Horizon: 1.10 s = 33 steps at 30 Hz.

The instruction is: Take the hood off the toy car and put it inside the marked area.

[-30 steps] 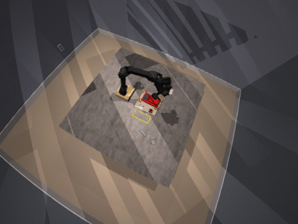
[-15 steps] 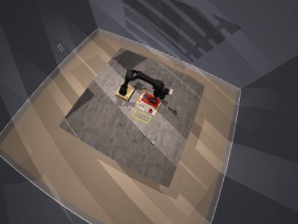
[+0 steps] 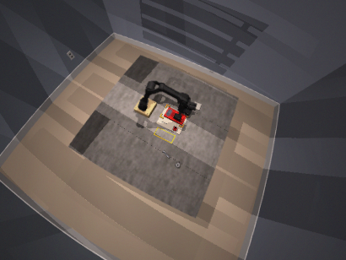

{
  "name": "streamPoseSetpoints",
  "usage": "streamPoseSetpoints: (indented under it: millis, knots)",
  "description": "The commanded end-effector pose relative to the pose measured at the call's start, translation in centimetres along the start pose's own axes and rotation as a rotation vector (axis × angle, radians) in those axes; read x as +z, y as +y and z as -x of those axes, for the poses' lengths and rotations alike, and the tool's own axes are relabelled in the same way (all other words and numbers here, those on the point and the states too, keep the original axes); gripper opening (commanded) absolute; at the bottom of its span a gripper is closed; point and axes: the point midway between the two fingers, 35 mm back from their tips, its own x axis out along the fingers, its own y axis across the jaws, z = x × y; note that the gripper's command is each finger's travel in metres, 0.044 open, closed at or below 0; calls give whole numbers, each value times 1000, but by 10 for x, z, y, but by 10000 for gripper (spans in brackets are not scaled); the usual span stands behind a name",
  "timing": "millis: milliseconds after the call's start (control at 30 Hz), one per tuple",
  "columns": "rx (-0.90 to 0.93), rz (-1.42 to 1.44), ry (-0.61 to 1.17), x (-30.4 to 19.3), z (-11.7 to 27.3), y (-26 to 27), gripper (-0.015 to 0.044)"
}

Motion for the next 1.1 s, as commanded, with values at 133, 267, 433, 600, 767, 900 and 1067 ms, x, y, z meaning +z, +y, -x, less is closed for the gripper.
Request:
streamPoseSetpoints:
  millis: [133, 267, 433, 600, 767, 900, 1067]
  knots:
    - [3, 6, 3, 0, -7, 1, 440]
    - [3, 6, 3, 0, -10, 1, 440]
    - [3, 6, 3, 0, -13, 1, 440]
    - [3, 6, 3, 0, -17, 1, 440]
    - [3, 6, 3, -1, -20, 1, 440]
    - [3, 6, 3, -1, -23, 1, 440]
    - [3, 6, 3, -1, -27, 2, 440]
